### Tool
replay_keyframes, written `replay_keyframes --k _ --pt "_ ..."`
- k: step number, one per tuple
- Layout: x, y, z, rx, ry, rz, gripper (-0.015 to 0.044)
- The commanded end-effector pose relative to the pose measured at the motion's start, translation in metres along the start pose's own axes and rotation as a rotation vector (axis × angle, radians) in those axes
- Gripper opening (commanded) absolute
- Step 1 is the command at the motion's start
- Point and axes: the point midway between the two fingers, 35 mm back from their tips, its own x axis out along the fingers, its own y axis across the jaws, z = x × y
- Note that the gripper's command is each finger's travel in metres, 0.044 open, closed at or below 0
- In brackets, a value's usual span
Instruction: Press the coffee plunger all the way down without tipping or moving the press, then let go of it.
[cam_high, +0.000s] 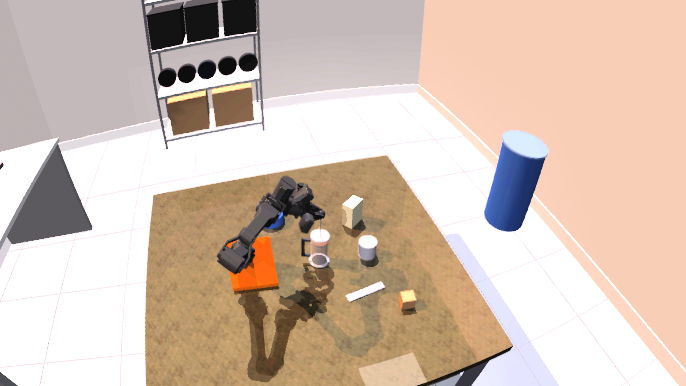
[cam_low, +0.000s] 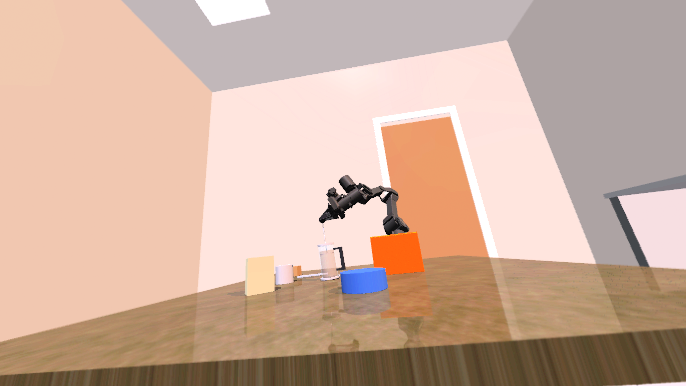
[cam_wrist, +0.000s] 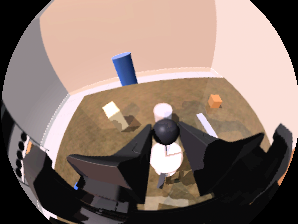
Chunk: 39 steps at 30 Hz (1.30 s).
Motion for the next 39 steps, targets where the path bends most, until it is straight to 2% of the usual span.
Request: replay_keyframes --k 1,28,39 --pt "0.009 0.002 -0.024 -0.04 0.046 -0.002 0.0119" --pt "0.037 0.0 -0.059 -0.044 0.036 -0.007 0.0119" --pt "0.048 0.0 -0.057 -0.045 0.033 -0.009 0.0119"
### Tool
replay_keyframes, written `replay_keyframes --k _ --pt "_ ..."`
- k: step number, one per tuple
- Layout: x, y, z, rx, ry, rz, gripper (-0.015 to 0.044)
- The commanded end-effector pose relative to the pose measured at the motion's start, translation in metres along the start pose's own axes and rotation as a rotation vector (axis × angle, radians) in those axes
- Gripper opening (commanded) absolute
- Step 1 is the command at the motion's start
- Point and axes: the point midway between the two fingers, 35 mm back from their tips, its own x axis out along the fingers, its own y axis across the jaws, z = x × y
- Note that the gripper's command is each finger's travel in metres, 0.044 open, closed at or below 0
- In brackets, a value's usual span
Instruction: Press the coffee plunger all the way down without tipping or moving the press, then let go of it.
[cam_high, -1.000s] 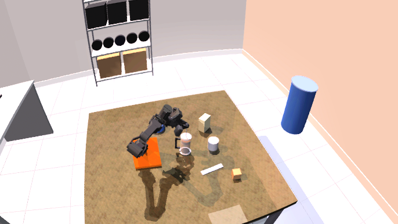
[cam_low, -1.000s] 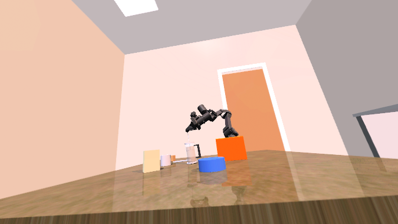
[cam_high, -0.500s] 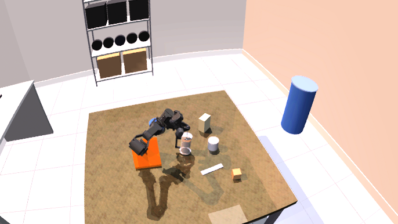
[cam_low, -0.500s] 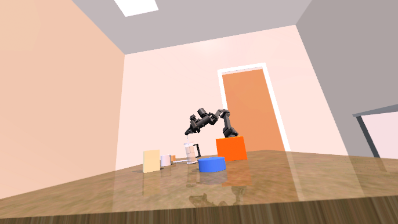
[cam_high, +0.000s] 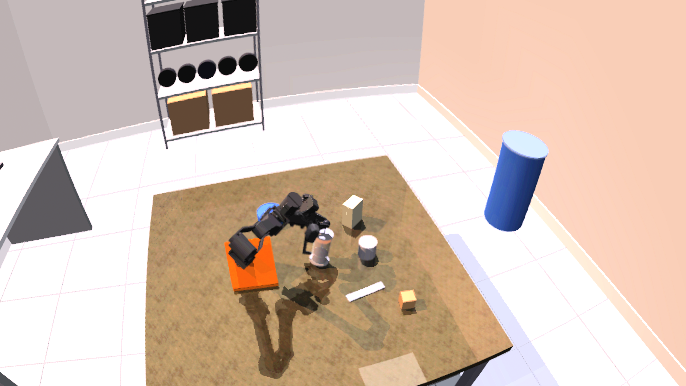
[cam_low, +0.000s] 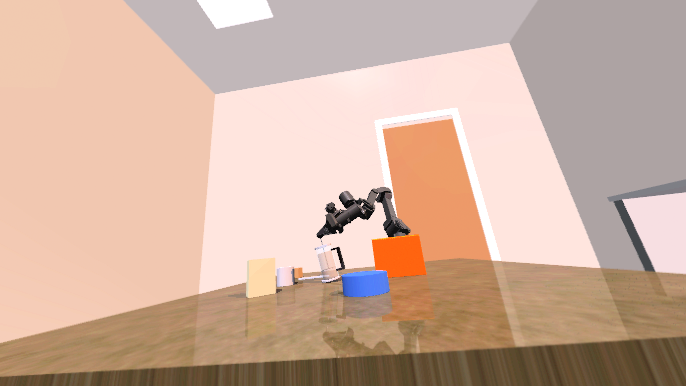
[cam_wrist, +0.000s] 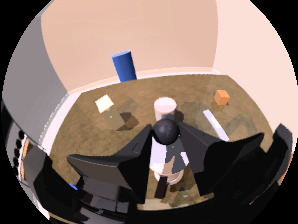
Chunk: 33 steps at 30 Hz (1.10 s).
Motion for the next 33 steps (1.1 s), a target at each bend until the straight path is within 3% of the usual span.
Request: replay_keyframes --k 1,33 --pt "0.0056 -0.0015 -0.0172 -0.037 0.051 -0.013 0.0119" --pt "0.008 0.0038 -0.0129 -0.037 0.051 -0.013 0.0119"
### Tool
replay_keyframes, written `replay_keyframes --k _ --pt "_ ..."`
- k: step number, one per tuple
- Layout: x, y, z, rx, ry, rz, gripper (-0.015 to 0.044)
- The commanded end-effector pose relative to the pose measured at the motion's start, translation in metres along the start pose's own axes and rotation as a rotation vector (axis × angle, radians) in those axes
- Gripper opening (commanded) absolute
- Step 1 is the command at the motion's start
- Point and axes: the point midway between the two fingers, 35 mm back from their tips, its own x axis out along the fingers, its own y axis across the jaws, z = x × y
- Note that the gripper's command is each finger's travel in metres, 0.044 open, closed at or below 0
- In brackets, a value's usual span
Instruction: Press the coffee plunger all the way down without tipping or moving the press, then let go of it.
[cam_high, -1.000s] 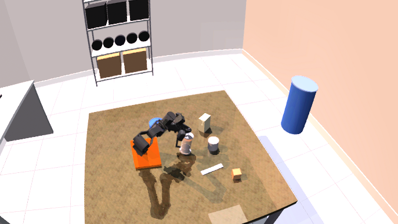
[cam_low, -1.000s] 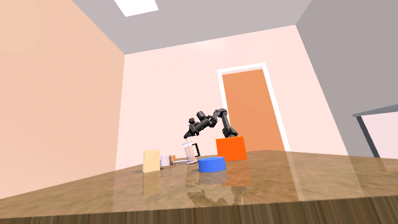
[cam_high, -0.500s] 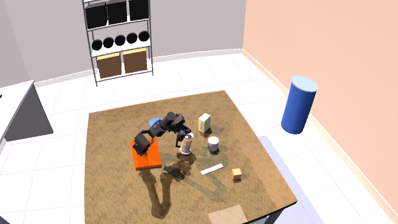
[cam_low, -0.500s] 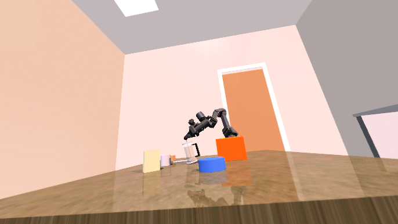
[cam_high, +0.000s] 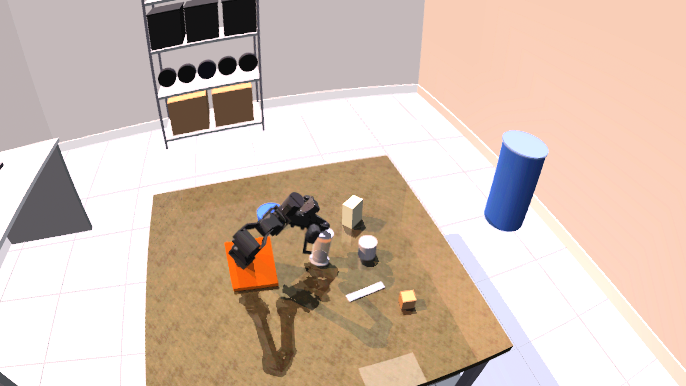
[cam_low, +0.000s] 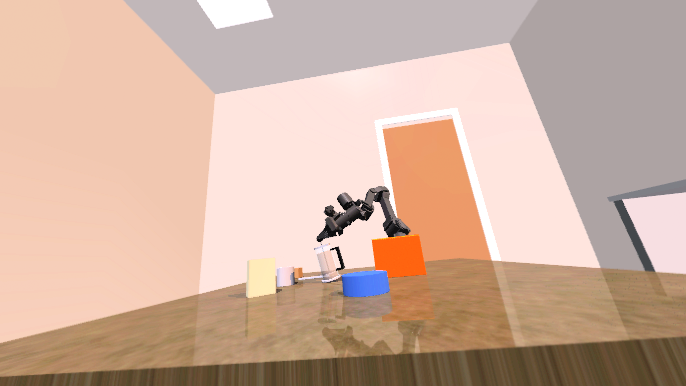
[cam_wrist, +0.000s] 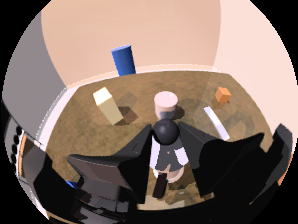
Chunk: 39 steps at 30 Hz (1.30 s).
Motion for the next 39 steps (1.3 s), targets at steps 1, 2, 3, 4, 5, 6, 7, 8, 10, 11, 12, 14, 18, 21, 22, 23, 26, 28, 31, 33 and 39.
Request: replay_keyframes --k 1,2,3,4,5,6,7,8,10,11,12,14,18,21,22,23,26,28,31,33,39 --pt "0.001 0.0 -0.003 -0.005 0.012 -0.004 0.0119" --pt "0.002 0.0 -0.003 -0.005 0.012 -0.004 0.0119" --pt "0.002 0.0 -0.003 -0.005 0.012 -0.004 0.0119" --pt "0.002 0.0 -0.003 -0.005 0.012 -0.004 0.0119" --pt "0.002 0.0 -0.003 -0.005 0.012 -0.004 0.0119" --pt "0.0 0.0 0.0 -0.001 0.002 -0.001 0.0119" --pt "0.0 0.0 0.0 -0.001 0.002 -0.001 0.0119" --pt "0.0 0.0 0.0 -0.001 0.002 -0.001 0.0119" --pt "0.0 0.0 0.0 -0.001 0.002 -0.001 0.0119" --pt "0.0 0.0 0.0 -0.001 0.002 -0.001 0.0119" --pt "0.0 0.0 0.0 -0.001 0.002 -0.001 0.0119" --pt "0.0 0.0 0.0 -0.001 0.002 -0.001 0.0119" --pt "0.0 0.0 0.0 -0.001 0.002 -0.001 0.0224" --pt "0.0 0.0 0.0 -0.001 0.002 -0.001 0.0303" --pt "0.0 0.0 0.0 -0.001 0.002 -0.001 0.0329" --pt "0.0 0.0 0.0 -0.001 0.002 -0.001 0.0356" --pt "0.0 0.0 0.0 -0.001 0.002 -0.001 0.0434" --pt "0.0 0.0 0.0 -0.001 0.002 -0.001 0.044" --pt "-0.002 0.001 0.004 -0.001 0.004 0.002 0.044" --pt "-0.009 0.002 0.011 -0.001 0.009 0.007 0.044" --pt "-0.053 -0.005 0.047 -0.009 0.018 0.014 0.044"
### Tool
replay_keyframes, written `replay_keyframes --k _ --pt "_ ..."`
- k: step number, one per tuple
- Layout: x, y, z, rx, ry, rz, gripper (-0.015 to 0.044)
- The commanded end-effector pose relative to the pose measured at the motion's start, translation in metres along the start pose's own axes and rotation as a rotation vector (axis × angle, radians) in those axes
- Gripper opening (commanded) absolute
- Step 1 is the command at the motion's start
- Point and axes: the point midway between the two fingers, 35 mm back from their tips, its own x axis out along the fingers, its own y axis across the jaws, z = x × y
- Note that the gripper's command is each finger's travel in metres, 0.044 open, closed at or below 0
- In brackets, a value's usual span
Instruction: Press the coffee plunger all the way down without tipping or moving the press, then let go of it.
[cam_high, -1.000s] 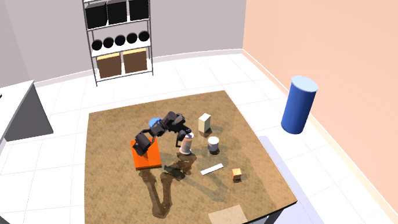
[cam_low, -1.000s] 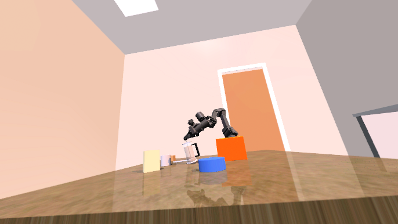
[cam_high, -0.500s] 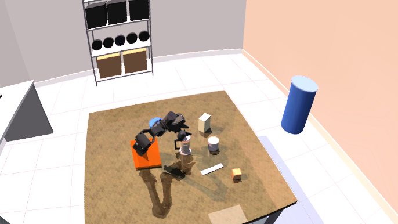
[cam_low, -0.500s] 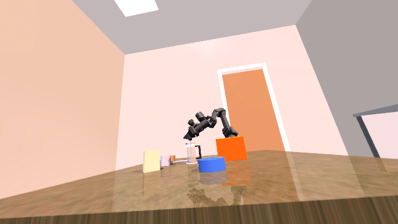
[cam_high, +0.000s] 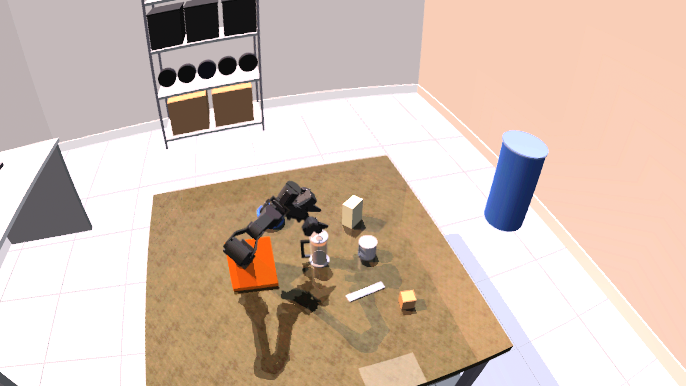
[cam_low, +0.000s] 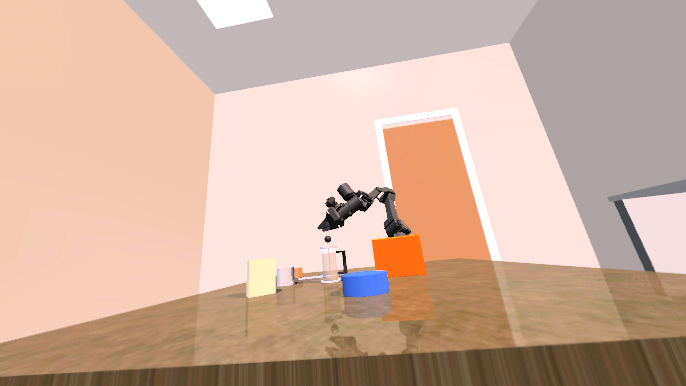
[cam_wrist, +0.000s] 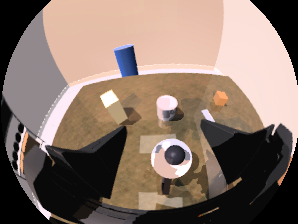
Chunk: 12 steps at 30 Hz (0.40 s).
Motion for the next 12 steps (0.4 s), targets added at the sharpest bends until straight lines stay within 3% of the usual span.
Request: replay_keyframes --k 1,12 --pt "-0.0336 -0.0103 0.0238 0.0 -0.005 -0.005 0.044" --pt "-0.0392 -0.0124 0.026 -0.001 -0.006 -0.006 0.044"
